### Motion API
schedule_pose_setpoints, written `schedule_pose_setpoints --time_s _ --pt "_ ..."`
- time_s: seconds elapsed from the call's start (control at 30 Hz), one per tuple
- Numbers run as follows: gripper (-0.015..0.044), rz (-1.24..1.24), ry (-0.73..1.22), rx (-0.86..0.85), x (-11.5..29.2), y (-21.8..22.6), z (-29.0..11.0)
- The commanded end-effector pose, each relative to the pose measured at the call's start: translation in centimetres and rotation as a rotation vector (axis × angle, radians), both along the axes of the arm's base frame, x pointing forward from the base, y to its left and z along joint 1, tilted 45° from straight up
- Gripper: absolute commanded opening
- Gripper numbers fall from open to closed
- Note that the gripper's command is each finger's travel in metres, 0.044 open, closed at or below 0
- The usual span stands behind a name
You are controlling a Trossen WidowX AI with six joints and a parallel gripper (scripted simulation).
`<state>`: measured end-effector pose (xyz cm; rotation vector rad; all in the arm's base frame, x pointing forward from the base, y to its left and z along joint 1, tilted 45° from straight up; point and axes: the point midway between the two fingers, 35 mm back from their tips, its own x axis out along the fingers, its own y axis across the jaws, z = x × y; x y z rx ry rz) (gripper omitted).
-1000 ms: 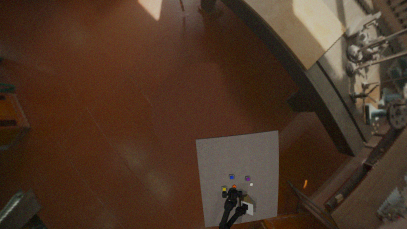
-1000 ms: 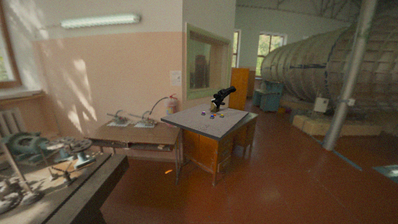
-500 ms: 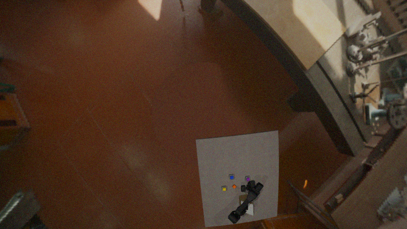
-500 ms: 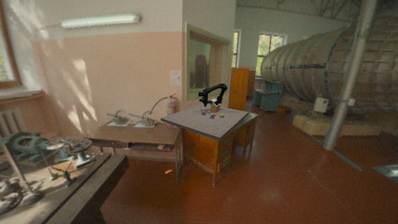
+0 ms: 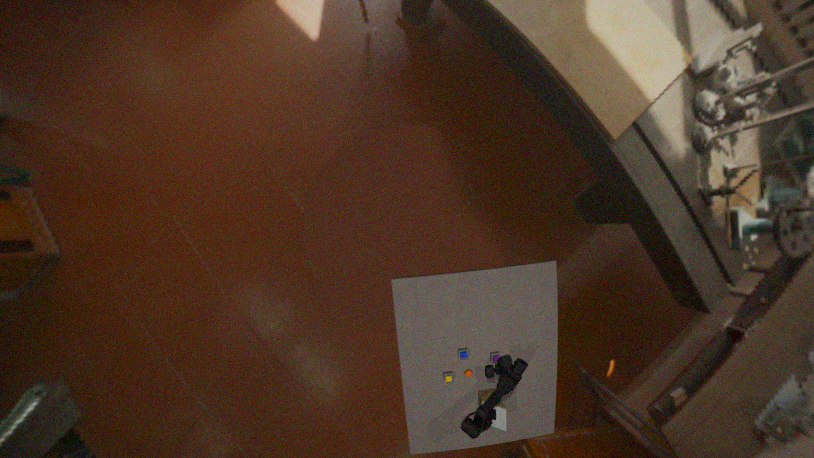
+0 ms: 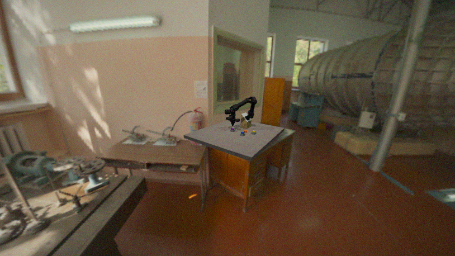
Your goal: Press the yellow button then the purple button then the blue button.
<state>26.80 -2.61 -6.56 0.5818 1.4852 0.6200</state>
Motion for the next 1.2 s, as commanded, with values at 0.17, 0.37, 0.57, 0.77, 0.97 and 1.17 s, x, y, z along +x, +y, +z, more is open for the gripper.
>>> schedule_pose_setpoints --time_s 0.17,0.37,0.57,0.77,0.97,1.17 --pt "0.002 -0.008 0.006 0.006 -0.3 1.1 -1.2" --pt "0.002 -0.008 0.006 0.006 -0.2 1.8 -1.9" --pt "0.002 -0.008 0.006 0.007 -0.3 2.5 -2.6" --pt "0.002 -0.007 0.006 0.008 -0.3 3.2 -3.2" --pt "0.002 -0.007 0.006 0.008 -0.3 3.2 -3.2" --pt "0.002 -0.007 0.006 0.008 -0.3 3.2 -3.2"
